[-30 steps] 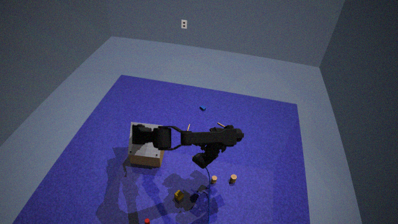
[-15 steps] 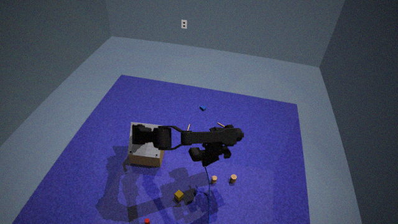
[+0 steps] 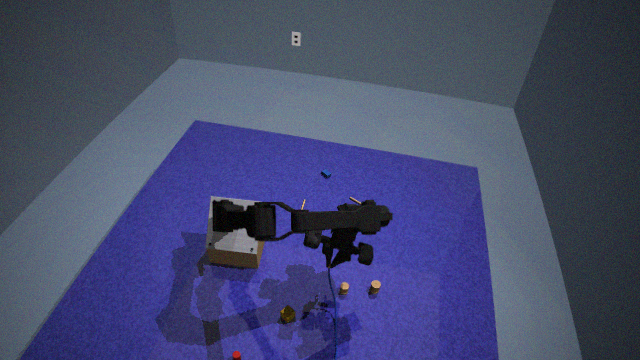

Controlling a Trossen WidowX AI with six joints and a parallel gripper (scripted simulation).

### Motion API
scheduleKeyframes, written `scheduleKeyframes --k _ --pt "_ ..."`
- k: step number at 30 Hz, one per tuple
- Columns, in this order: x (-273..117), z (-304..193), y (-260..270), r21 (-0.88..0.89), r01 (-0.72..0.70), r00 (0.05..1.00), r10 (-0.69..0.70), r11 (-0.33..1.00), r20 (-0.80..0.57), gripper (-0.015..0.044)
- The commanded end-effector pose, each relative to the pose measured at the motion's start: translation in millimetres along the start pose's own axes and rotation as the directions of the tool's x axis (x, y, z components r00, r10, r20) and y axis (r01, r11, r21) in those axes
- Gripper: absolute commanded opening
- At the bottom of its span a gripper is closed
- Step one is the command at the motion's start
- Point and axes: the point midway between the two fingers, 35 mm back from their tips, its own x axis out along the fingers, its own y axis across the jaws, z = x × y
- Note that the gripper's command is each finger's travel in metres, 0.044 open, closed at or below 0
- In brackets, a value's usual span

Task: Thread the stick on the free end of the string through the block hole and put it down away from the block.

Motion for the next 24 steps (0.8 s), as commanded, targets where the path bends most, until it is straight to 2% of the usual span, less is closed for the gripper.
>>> scheduleKeyframes --k 1,12,24 --pt "-0.4 0.3 -0.8 0.118 0.006 1.0 -0.005 0.993 -0.005 0.0" --pt "-0.6 0.6 -1.7 0.479 0.014 1.0 -0.011 0.877 -0.01 0.0" --pt "-0.8 1.4 -2.4 0.793 0.021 1.0 -0.015 0.608 -0.015 0.0"
